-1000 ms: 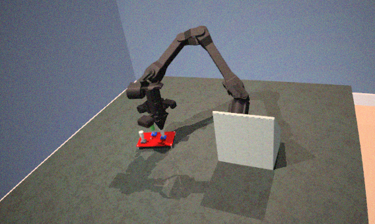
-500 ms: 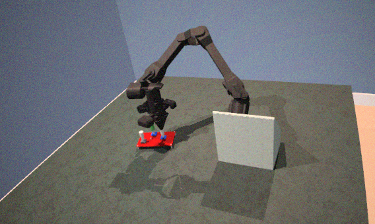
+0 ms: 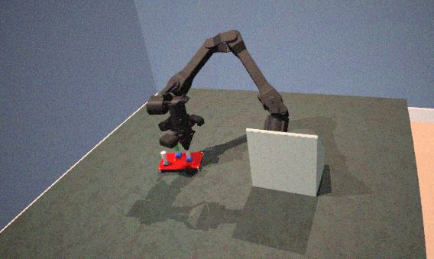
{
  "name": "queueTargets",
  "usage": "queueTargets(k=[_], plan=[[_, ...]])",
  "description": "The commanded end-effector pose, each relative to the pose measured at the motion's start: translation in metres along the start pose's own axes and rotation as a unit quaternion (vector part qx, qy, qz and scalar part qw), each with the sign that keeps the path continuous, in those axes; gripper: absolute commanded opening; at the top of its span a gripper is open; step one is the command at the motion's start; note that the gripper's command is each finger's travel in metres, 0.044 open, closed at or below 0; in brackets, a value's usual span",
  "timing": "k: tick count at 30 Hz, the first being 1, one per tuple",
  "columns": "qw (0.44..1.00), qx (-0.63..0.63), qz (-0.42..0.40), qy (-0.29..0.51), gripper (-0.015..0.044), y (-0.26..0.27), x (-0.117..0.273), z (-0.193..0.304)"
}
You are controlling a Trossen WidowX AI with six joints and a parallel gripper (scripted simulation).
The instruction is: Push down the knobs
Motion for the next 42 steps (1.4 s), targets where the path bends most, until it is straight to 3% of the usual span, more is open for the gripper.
queueTargets(k=[1,42], plan=[[1.0,-0.002,0.001,-0.001,0.0,-0.0009,-0.0026,-0.0012],[1.0,-0.002,0.001,-0.001,0.0,-0.001,-0.0068,-0.0012]])
Point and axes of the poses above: the point midway between the two fingers, 35 mm back from their tips, its own x axis back along the fingers, its own y axis across the jaws, z = x × y, the point moved 5 cm from there along x, back along the fingers, and after that the axes turned 10 degrees about -x, right-handed, at the moved point
